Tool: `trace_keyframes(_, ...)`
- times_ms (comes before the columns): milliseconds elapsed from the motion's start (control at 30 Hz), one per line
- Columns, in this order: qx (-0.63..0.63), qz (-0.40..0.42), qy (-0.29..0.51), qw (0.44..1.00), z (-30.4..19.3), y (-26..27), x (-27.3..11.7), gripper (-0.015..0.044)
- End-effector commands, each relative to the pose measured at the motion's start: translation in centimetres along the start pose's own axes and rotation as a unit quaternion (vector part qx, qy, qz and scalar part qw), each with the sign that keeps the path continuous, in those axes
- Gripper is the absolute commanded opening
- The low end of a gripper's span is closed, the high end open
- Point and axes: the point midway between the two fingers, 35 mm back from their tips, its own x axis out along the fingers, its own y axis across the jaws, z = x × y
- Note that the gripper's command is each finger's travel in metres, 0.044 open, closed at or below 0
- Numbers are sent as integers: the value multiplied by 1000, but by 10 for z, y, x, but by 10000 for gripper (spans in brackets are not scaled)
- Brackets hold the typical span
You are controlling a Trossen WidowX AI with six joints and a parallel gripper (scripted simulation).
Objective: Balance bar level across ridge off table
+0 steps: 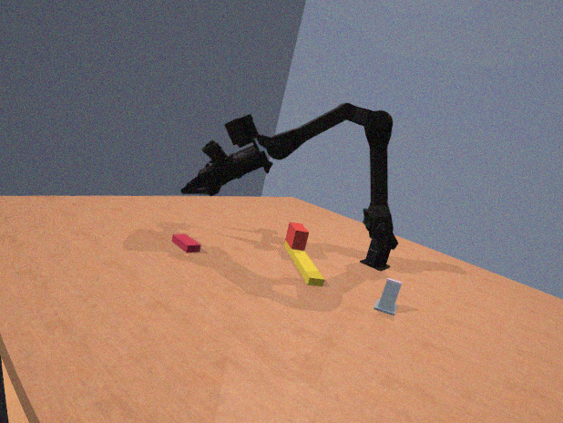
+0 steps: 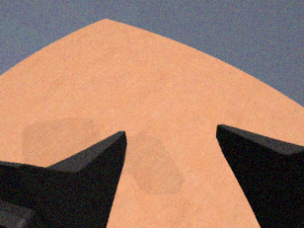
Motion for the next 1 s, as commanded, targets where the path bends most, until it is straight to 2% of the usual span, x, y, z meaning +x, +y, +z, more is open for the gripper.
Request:
trace_keyframes(0, -74, 23, 37, 996, -6, 19, -16, 315)
trace_keyframes(467, -292, 109, 149, 938, -43, 65, -72, 315)
trace_keyframes(967, -502, 229, 235, 800, -85, 93, -153, 315)
